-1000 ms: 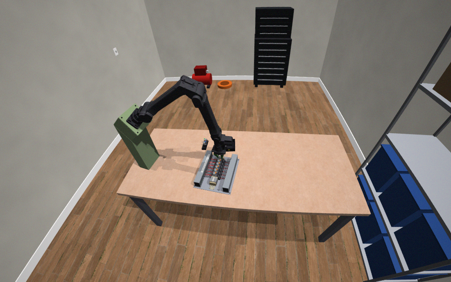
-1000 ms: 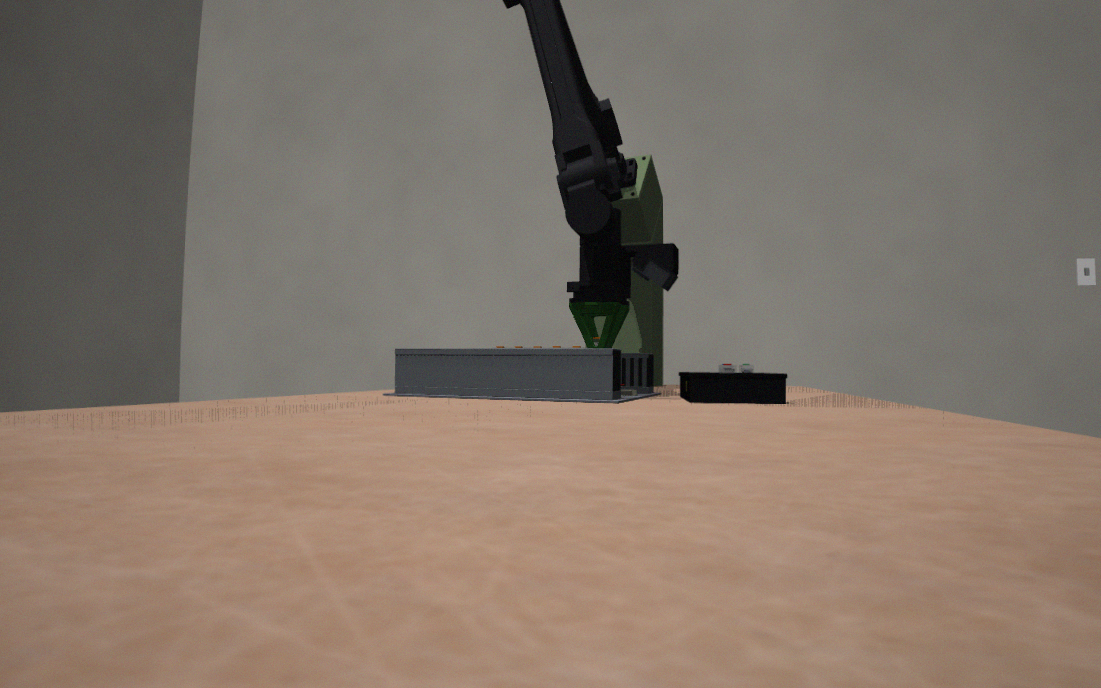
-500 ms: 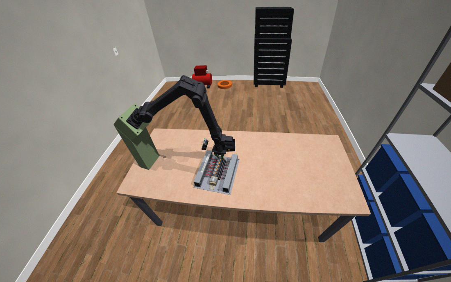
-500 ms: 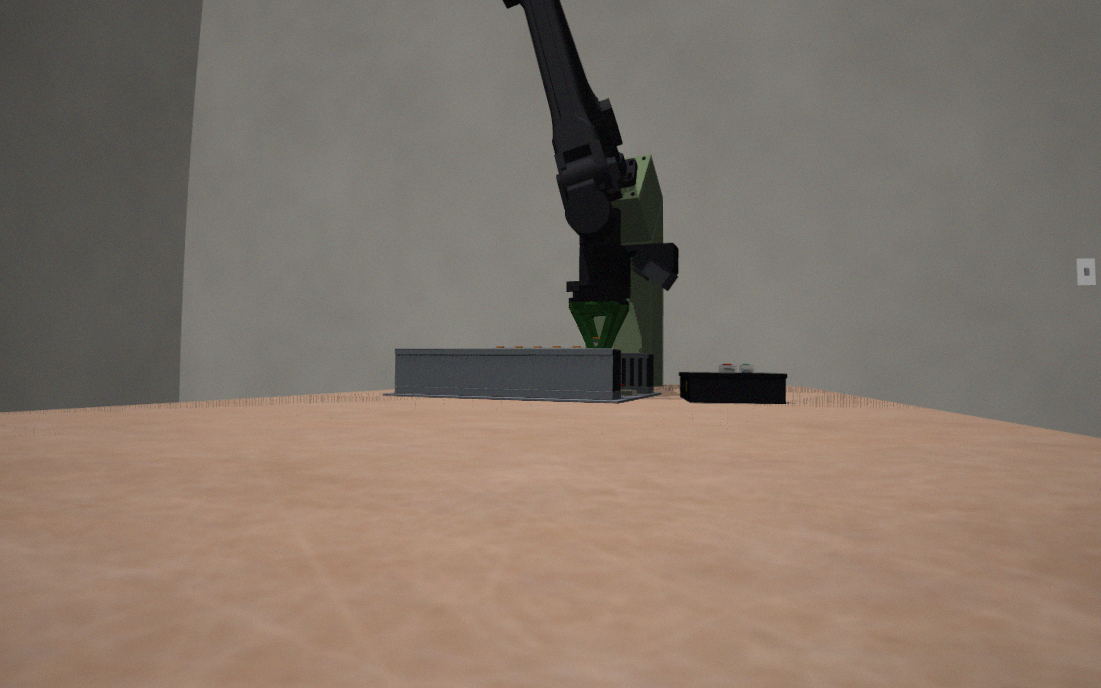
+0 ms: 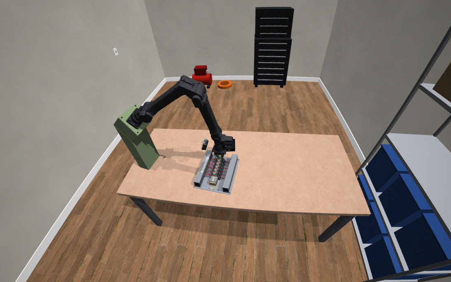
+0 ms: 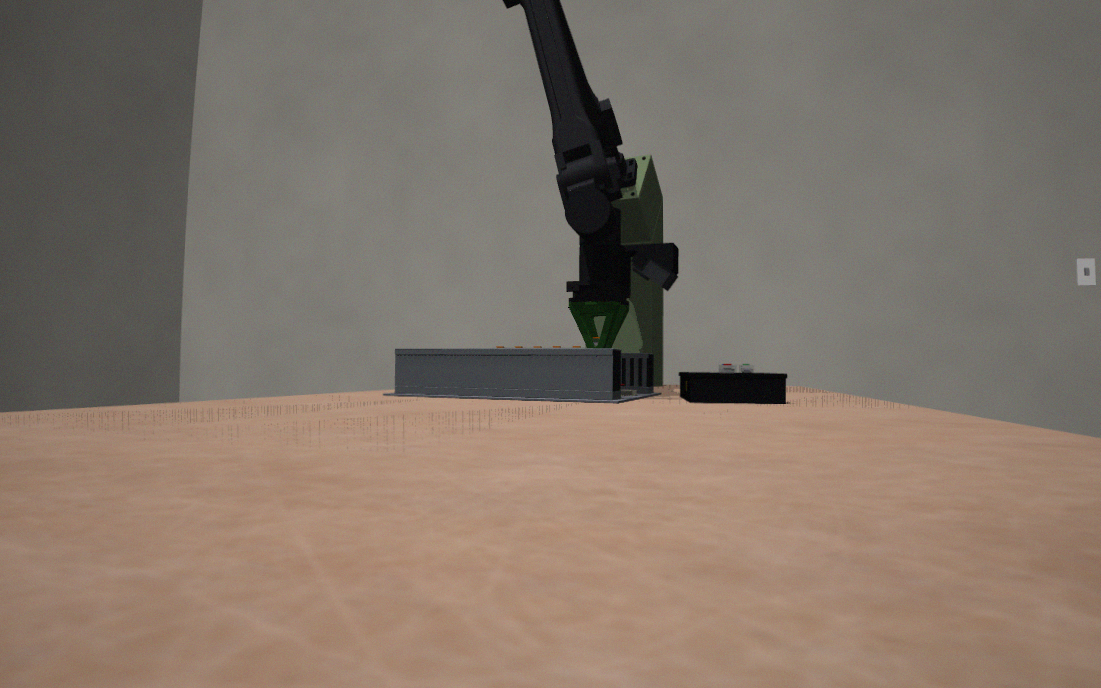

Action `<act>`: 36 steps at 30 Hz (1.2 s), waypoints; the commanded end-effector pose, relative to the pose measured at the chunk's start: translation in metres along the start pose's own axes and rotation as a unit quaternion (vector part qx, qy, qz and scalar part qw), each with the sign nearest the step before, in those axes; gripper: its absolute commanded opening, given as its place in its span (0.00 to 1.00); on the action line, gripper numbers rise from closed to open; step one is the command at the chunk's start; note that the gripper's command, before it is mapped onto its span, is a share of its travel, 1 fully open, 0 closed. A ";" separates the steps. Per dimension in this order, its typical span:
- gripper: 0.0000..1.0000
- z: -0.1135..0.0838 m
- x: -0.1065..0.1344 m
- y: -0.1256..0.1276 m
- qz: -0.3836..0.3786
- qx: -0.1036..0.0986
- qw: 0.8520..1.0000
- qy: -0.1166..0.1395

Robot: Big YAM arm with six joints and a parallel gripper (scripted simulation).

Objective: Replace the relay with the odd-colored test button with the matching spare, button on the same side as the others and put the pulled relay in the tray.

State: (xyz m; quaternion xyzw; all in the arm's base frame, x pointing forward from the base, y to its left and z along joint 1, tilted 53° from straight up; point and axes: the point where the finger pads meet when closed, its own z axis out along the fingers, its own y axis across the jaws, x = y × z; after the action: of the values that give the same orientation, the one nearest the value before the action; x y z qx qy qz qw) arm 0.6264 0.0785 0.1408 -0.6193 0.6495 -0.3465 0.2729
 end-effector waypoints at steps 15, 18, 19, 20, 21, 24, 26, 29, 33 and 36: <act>0.00 -0.009 -0.005 -0.012 0.000 0.011 1.000 -0.006; 0.00 -0.009 -0.005 -0.012 0.000 0.011 1.000 -0.006; 0.00 -0.009 -0.005 -0.012 0.000 0.011 1.000 -0.005; 0.00 -0.009 -0.005 -0.012 0.000 0.011 1.000 -0.005; 0.00 -0.008 -0.005 -0.012 0.000 0.011 1.000 -0.005; 0.00 -0.007 -0.005 -0.011 0.000 0.010 1.000 -0.005; 0.00 -0.006 -0.004 -0.010 0.000 0.010 1.000 -0.005; 0.00 -0.003 -0.004 -0.008 -0.001 0.008 1.000 -0.005; 0.00 -0.001 -0.004 -0.007 -0.001 0.008 1.000 -0.004; 0.00 0.002 -0.003 -0.006 -0.001 0.007 1.000 -0.004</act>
State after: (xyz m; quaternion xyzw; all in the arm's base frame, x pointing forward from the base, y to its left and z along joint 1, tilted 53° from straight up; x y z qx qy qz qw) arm 0.6266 0.0785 0.1395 -0.6196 0.6497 -0.3462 0.2724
